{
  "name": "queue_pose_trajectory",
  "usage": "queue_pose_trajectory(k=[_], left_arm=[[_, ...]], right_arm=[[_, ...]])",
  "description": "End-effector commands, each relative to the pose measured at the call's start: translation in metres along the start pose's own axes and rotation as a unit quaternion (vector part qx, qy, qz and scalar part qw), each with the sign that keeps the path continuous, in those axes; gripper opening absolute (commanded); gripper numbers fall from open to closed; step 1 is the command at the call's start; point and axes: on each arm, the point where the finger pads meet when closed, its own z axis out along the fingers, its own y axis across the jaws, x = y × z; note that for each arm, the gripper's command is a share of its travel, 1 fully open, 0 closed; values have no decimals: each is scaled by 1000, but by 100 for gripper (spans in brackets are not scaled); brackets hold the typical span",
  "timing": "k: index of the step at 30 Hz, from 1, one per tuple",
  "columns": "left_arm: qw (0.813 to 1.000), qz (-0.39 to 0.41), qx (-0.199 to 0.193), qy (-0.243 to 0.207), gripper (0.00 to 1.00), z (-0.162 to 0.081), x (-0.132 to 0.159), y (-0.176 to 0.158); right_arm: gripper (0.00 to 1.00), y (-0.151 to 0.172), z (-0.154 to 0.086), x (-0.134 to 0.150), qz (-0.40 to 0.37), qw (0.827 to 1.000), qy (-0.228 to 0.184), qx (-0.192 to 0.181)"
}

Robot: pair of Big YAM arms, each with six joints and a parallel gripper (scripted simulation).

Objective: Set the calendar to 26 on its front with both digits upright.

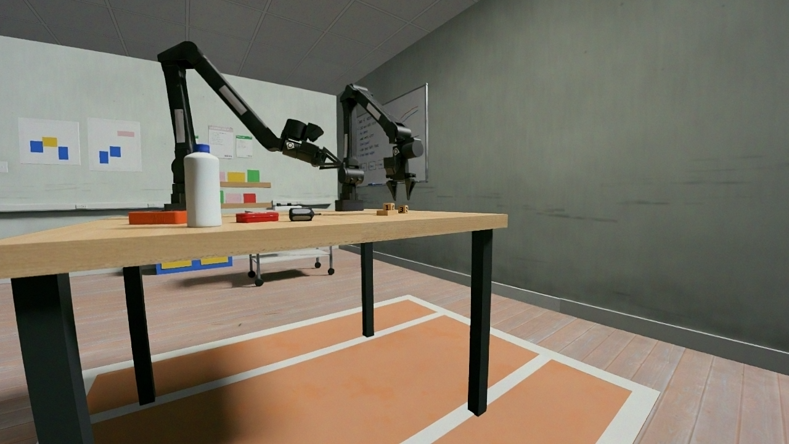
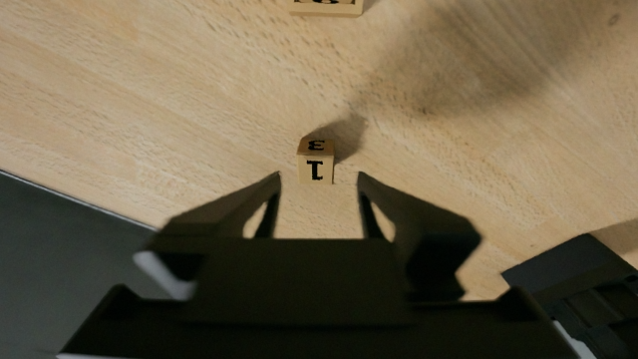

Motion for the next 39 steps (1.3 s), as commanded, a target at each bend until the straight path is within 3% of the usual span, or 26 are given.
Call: queue_pose_trajectory(k=[1,2,5,6,10,13,15,20,25,27,31,32,34,36,37,39], left_arm=[[1000,1,-21,-9,65,-21,-9,16],[1000,1,-21,-9,65,-21,-9,16],[1000,1,-21,-9,99,-32,-9,16],[1000,1,-21,-9,100,-39,-8,16],[1000,4,-21,-9,100,-63,-6,16],[1000,1,11,7,100,-32,5,8],[1000,1,17,10,100,-26,7,8],[1000,-3,16,10,100,-23,7,9],[995,98,3,15,100,-27,-8,3],[986,165,-4,32,100,-24,-14,-3],[964,258,-4,63,100,-12,-16,-21],[957,281,-7,69,100,-11,-18,-24],[942,325,-28,77,100,-19,-27,-20],[942,325,-28,77,100,-19,-27,-20],[935,344,-34,83,100,-20,-31,-20],[919,380,-29,100,100,-11,-29,-33]], right_arm=[[100,1,4,-18,1,1000,-18,-1],[100,1,4,-18,1,1000,-18,-1],[100,1,4,-18,1,1000,-18,-1],[100,1,4,-18,1,1000,-18,-1],[100,1,4,-18,1,1000,-18,-1],[100,1,4,-18,1,1000,-18,-1],[100,1,4,-18,1,1000,-18,-1],[100,1,4,-18,1,1000,-18,-1],[100,0,-4,-23,3,1000,-18,0],[100,-1,-19,-12,4,1000,-6,1],[100,-6,-34,-14,5,1000,-6,6],[100,-7,-35,-27,6,1000,-16,7],[100,-8,-45,-19,6,1000,-8,8],[100,-8,-45,-19,6,1000,-8,8],[100,-7,-45,-29,6,1000,-17,7],[100,-8,-55,-16,6,1000,-6,8]])
